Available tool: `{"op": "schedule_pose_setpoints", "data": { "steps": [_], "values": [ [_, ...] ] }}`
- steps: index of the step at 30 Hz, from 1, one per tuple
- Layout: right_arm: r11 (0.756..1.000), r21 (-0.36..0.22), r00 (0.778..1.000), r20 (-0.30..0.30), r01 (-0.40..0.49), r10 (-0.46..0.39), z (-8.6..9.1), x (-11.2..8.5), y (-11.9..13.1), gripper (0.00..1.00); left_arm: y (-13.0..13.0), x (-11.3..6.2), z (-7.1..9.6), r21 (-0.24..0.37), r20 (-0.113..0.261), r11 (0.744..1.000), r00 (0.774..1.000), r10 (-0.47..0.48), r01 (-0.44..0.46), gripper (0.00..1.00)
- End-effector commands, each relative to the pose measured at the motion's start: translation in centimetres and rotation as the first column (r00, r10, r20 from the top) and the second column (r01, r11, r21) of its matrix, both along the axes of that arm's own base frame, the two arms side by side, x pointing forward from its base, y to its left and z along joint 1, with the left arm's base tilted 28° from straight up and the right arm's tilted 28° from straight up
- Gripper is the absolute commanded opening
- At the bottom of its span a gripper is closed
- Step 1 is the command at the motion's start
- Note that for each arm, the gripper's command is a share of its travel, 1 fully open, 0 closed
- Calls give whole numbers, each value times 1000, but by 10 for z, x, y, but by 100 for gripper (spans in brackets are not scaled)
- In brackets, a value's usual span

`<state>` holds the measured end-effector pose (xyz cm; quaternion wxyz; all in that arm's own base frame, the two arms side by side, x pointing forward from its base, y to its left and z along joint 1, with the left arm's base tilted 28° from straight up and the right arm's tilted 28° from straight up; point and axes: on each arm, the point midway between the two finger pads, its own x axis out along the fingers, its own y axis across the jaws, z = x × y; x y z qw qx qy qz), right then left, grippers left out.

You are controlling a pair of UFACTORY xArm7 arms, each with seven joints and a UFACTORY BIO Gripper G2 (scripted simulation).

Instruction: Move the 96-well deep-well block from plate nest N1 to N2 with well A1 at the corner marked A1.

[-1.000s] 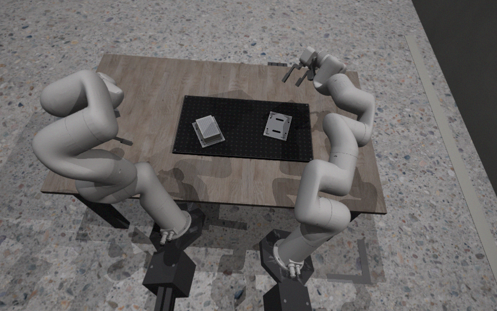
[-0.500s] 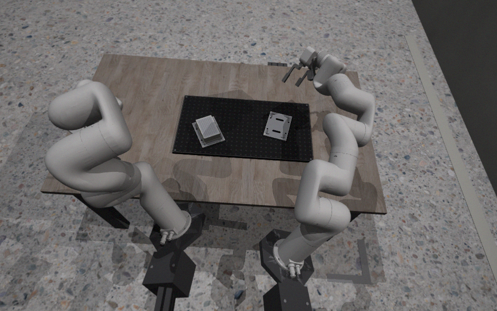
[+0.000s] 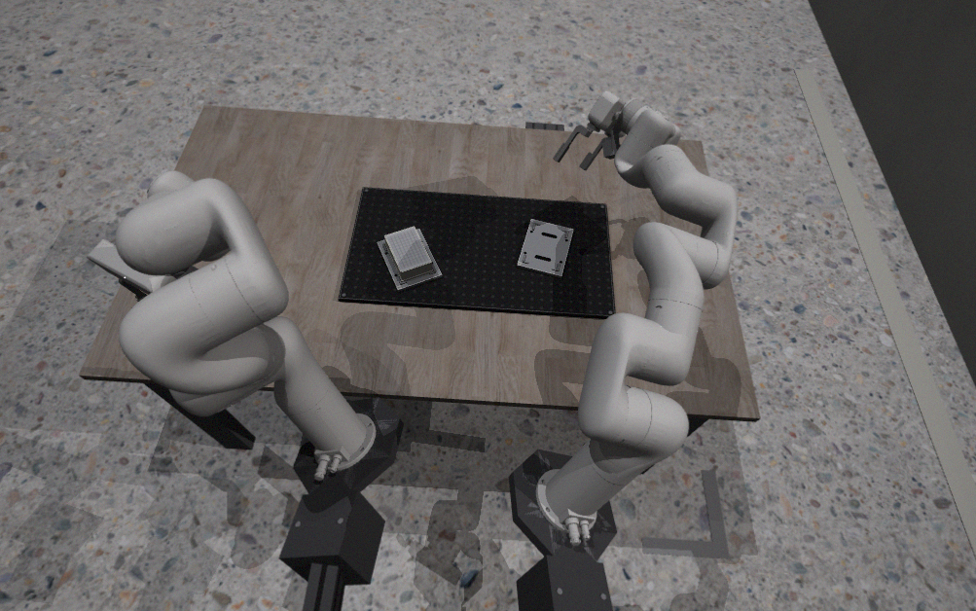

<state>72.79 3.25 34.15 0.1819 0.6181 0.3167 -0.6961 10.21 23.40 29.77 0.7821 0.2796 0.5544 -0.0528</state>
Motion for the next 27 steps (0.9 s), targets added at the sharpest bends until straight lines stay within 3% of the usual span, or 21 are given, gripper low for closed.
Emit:
{"op": "schedule_pose_setpoints", "data": {
  "steps": [1, 15, 27],
  "values": [
    [1000, 0, 1000, 5, -2, 2, 3, 0, 1, 100, 2, -16, 2, 29, -9, 998, 999, 47, -46, 100],
    [1000, 0, 1000, 5, -2, 2, 3, 0, 1, 100, 3, -46, 2, 83, -29, 987, 990, 138, -135, 100],
    [1000, 0, 1000, 5, -2, 2, 3, 0, 1, 100, 3, -55, 3, 99, -33, 982, 986, 166, -162, 100]
  ]
}}
